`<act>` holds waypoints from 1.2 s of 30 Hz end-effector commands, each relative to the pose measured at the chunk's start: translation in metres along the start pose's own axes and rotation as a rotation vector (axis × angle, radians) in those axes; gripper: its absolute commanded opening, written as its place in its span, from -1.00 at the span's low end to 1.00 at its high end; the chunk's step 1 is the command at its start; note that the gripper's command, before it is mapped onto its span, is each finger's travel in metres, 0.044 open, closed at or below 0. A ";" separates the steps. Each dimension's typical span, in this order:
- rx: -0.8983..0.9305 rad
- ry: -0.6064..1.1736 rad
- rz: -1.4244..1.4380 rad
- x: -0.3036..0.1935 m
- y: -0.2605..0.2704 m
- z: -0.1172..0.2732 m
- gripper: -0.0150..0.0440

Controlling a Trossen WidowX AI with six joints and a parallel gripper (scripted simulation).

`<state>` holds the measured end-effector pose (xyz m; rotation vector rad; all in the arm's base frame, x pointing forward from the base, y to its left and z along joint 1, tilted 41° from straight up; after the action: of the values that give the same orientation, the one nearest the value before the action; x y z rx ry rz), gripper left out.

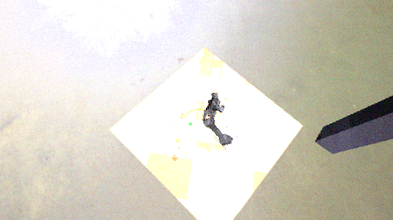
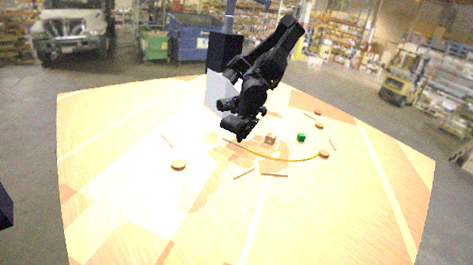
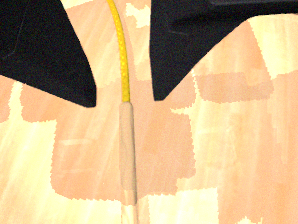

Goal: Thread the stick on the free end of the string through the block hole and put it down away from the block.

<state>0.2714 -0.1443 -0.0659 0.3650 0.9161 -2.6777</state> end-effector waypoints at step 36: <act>-0.004 -0.001 -0.002 0.001 -0.001 -0.017 -0.49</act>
<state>0.2722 -0.1297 -0.0814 0.3599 0.9296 -2.6820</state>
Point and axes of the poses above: the point midway between the two fingers, 35 mm back from their tips, its own z axis back along the fingers, its own y axis across the jaws, x = y × z, the point moved 5 cm from there along z, back along the fingers, and after that the axes turned 5 degrees about z, right-handed, at the moved point
